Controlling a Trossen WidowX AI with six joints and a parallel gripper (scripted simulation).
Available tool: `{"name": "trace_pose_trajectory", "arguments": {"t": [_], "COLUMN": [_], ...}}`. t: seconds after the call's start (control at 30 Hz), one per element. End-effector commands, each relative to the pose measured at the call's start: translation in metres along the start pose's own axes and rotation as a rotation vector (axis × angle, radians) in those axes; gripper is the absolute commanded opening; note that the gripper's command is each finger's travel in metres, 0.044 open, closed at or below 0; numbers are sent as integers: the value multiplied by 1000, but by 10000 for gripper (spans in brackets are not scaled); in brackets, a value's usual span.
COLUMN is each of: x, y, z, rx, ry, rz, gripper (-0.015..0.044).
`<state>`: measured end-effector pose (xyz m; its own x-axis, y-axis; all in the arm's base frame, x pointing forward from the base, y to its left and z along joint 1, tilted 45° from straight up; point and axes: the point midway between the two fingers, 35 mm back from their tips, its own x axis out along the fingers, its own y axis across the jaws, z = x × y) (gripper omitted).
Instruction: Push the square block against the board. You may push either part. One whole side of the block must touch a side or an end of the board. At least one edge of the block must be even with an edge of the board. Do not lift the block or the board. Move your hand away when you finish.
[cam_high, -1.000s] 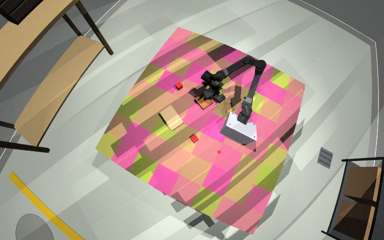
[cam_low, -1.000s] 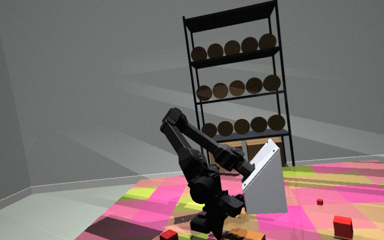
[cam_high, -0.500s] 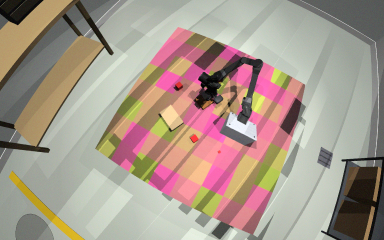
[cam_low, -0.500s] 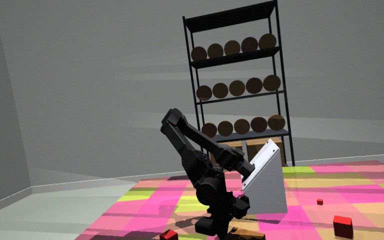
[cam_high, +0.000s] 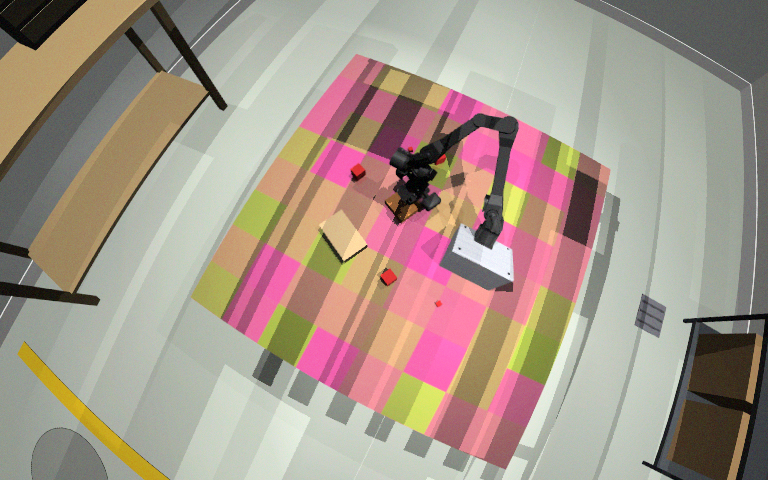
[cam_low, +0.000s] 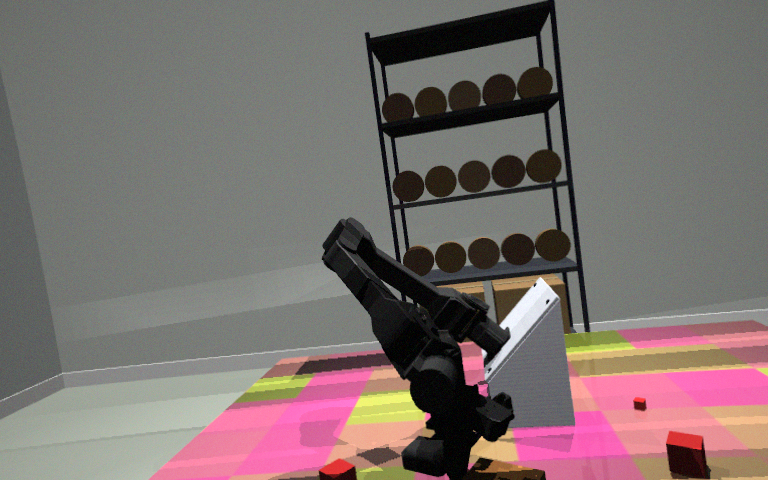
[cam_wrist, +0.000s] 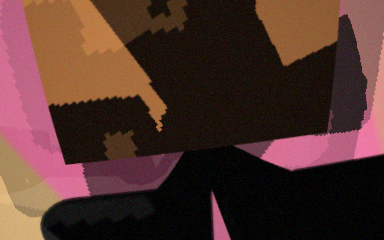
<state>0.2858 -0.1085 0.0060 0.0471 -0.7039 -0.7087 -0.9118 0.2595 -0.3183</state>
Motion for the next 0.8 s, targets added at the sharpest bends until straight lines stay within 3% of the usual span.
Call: {"name": "trace_pose_trajectory", "arguments": {"t": [0.0,0.77], "x": [0,0], "y": [-1,-1], "z": [7,43], "rx": [6,6], "ry": [-4,-4], "rz": [0,0], "gripper": [0,0]}}
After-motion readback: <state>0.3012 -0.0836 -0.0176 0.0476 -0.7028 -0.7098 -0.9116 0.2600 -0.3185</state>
